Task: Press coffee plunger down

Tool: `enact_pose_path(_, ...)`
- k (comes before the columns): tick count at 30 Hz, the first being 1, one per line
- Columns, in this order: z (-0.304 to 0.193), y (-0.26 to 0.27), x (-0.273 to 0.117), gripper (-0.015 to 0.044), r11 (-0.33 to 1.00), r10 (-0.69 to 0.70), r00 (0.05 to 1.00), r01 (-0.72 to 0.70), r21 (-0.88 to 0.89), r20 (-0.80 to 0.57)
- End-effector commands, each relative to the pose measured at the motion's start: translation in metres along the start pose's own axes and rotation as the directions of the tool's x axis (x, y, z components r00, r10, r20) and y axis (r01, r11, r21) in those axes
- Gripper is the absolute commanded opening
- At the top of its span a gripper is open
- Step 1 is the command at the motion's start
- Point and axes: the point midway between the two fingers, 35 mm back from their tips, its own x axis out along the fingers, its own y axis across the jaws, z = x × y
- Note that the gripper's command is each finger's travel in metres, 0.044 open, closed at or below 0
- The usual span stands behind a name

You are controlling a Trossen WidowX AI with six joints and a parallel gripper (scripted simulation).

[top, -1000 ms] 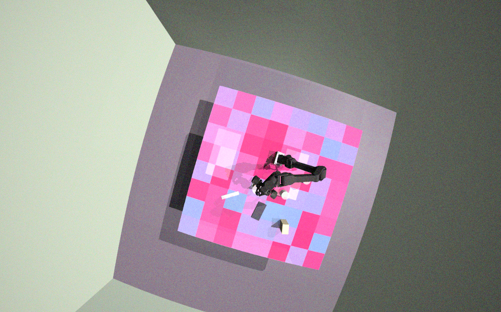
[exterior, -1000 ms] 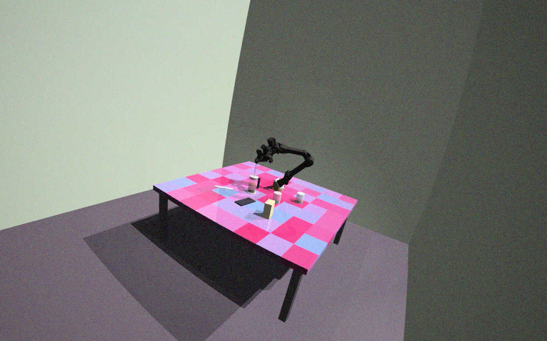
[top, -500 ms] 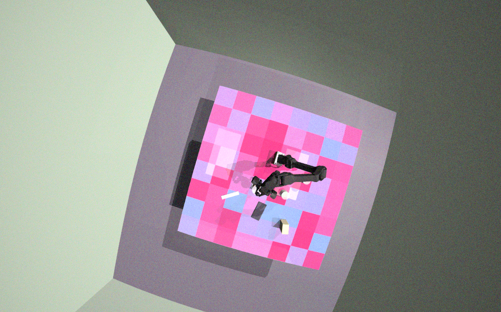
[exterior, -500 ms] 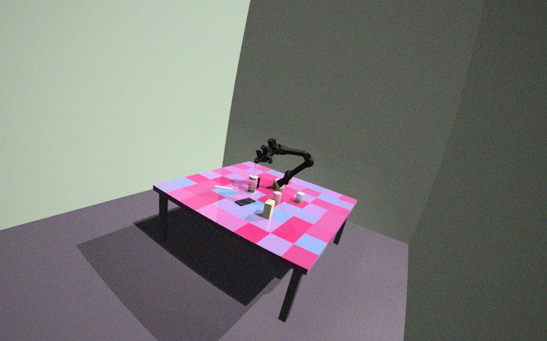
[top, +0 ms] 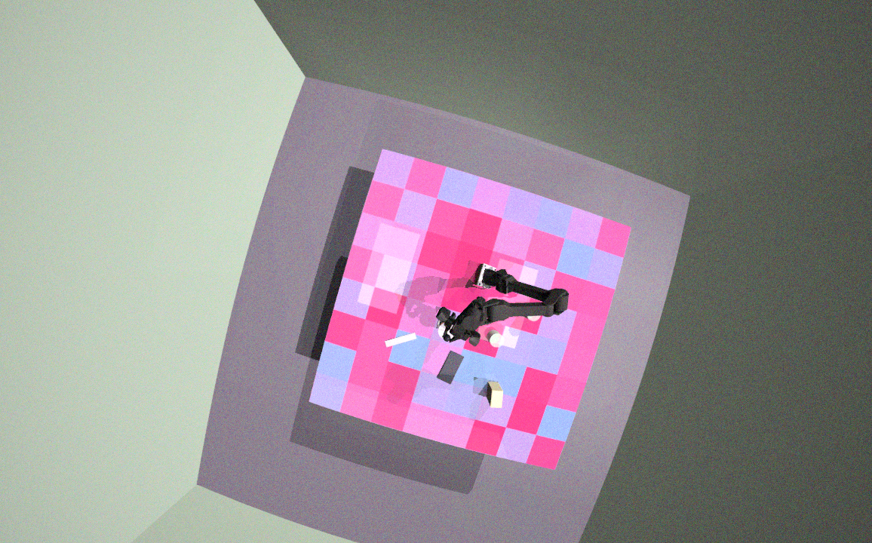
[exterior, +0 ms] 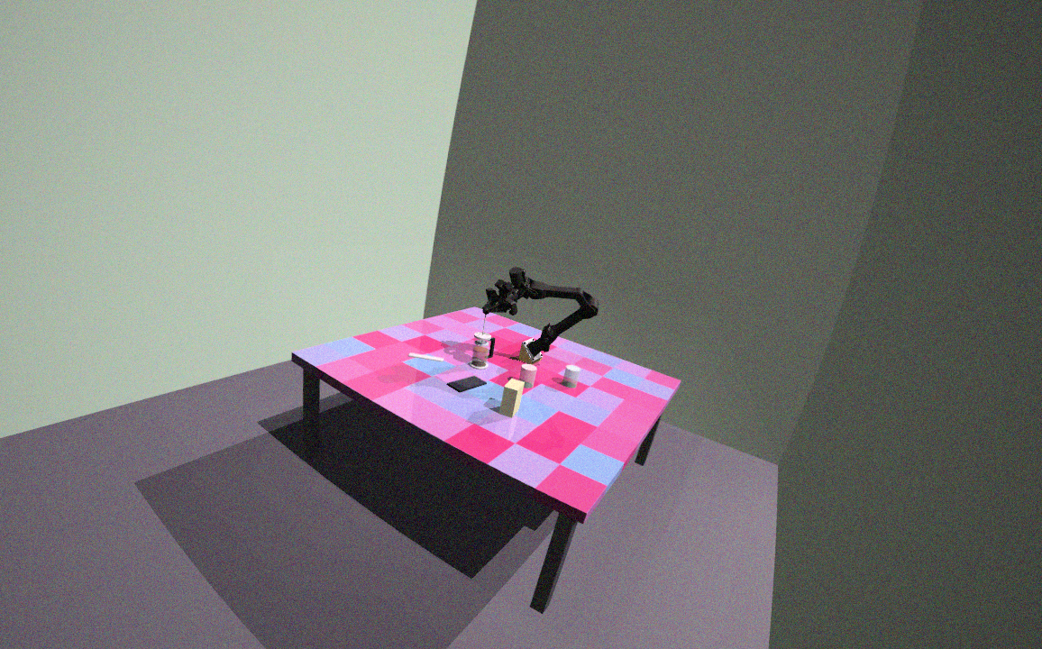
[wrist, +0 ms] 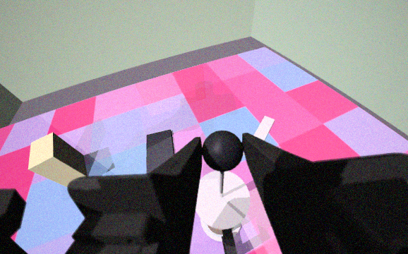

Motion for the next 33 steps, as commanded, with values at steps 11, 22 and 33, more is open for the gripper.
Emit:
enact_pose_path(11, -0.039, -0.001, 0.020, 0.0124, 1.000, -0.003, 0.999, 0.004, 0.026, -0.052)
enact_pose_path(22, -0.055, 0.000, 0.030, 0.0124, 1.000, -0.002, 0.999, 0.004, 0.026, -0.051)
enact_pose_path(33, -0.068, 0.002, 0.041, 0.0124, 1.000, -0.001, 0.999, 0.002, 0.027, -0.049)
